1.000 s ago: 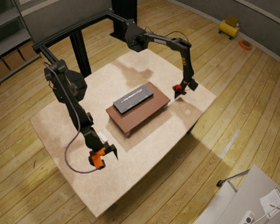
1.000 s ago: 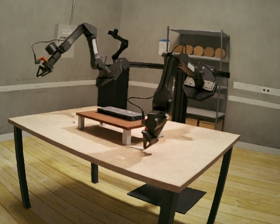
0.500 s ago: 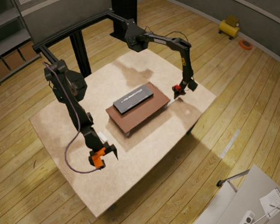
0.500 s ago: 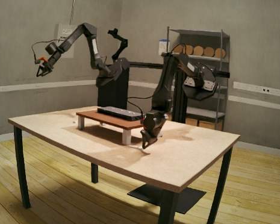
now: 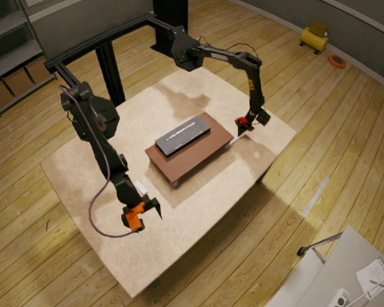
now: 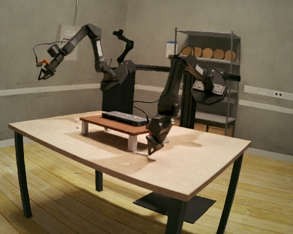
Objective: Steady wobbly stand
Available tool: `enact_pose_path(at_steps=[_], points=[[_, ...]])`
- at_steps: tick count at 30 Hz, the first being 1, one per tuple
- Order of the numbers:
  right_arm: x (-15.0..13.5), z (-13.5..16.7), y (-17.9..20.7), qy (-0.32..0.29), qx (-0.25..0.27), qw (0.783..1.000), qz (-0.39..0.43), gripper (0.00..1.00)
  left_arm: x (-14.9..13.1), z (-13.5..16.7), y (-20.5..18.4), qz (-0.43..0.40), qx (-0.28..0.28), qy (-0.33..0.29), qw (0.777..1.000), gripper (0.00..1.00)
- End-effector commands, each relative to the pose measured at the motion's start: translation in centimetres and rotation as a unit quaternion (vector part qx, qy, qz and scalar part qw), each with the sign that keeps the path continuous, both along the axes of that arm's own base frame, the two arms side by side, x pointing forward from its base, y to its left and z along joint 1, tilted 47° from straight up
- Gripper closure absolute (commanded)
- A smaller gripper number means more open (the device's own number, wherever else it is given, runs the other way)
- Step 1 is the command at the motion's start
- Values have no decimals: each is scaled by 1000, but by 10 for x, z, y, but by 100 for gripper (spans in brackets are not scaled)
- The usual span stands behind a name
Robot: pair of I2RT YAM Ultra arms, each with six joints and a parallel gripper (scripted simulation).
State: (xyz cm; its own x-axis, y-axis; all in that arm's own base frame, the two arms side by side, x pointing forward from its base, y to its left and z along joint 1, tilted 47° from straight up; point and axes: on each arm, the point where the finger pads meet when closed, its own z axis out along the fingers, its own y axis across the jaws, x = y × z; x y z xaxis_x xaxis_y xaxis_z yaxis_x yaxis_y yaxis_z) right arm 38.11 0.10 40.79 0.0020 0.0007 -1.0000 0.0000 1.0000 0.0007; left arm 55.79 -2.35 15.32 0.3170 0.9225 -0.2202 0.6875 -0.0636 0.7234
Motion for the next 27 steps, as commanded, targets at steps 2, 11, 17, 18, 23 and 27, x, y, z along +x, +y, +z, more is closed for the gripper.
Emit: enact_pose_path(at_steps=[2, 11, 17, 18, 23, 27], points=[[-9, 16, 1, -24, -5, 1000, 3, 0, 0, 3, -9, -2, 0, -3, 1000, 100], [-9, 16, 1, -24, -5, 1000, 3, 0, -5, 6, -12, -1, 1, -5, 1000, 100], [-9, 16, 1, -24, -5, 1000, 3, 0, -3, 3, -15, -1, 1, -2, 1000, 100], [-9, 16, 1, -24, -5, 1000, 3, 0, -4, 1, -16, -1, 1, -1, 1000, 100], [-9, 16, 1, -24, -5, 1000, 3, 0, -1, 5, -16, 0, 2, -6, 1000, 100], [-9, 16, 1, -24, -5, 1000, 3, 0, -1, -1, -19, -1, 1, -1, 1000, 100]])
